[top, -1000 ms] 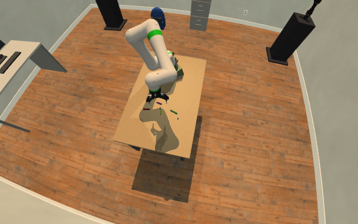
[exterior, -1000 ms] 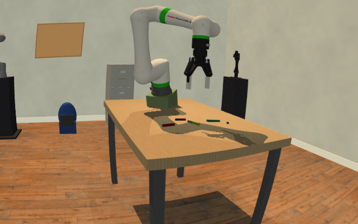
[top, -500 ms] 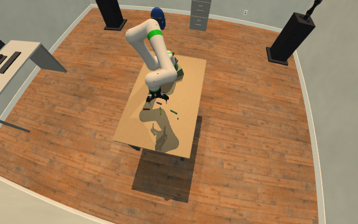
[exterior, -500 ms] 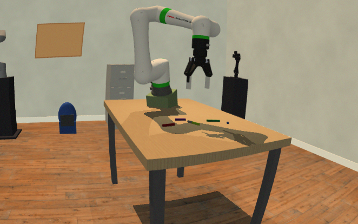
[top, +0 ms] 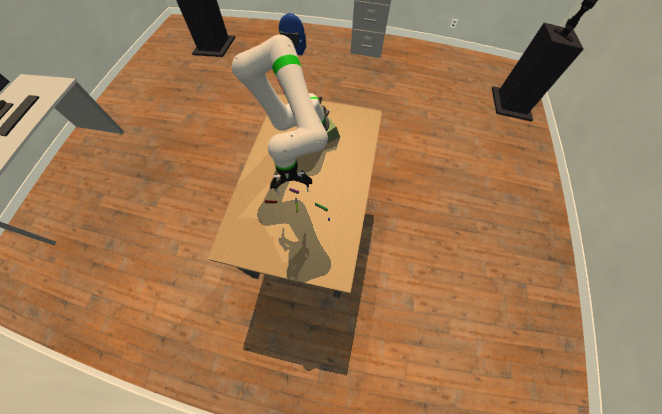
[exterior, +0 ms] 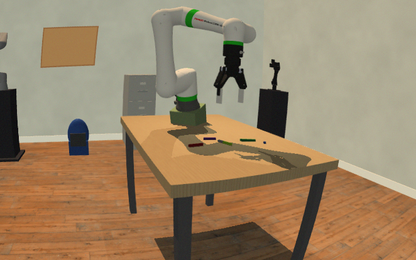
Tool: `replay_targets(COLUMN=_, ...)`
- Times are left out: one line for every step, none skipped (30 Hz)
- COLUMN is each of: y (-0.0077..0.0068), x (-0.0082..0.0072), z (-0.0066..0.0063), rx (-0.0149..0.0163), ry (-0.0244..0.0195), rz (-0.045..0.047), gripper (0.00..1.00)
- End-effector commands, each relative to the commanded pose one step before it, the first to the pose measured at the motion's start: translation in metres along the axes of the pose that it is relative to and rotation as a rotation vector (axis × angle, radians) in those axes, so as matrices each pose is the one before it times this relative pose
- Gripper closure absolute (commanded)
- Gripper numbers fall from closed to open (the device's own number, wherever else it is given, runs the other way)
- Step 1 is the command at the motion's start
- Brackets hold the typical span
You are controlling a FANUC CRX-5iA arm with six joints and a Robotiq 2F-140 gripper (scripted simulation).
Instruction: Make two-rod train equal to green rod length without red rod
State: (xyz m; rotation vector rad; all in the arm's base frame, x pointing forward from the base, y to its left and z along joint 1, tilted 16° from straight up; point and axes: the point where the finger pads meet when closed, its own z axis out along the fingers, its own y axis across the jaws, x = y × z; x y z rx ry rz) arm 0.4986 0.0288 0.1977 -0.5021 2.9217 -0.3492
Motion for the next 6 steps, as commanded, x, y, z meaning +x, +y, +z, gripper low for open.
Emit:
replay_targets(y=0.00001, x=-0.00017, z=-0.00021, rx=0.00011, ry=-0.00045, rz=-0.00001, gripper=0.00)
replay_targets(y=0.00000, x=0.00000, z=0.00000, rx=0.00000, ry=0.00000, rz=0.00000, gripper=0.00)
replay_targets(y=0.00000, x=0.00000, z=0.00000, rx=0.00000, ry=0.00000, rz=0.00000, gripper=0.00)
replay_targets(y=0.00000, x=0.00000, z=0.00000, rx=0.00000, ry=0.00000, rz=0.00000, gripper=0.00)
replay_targets(y=0.00000, x=0.00000, z=0.00000, rx=0.00000, ry=0.00000, rz=0.00000, gripper=0.00)
replay_targets(y=0.00000, x=0.00000, z=0.00000, rx=0.00000, ry=0.00000, rz=0.00000, gripper=0.00)
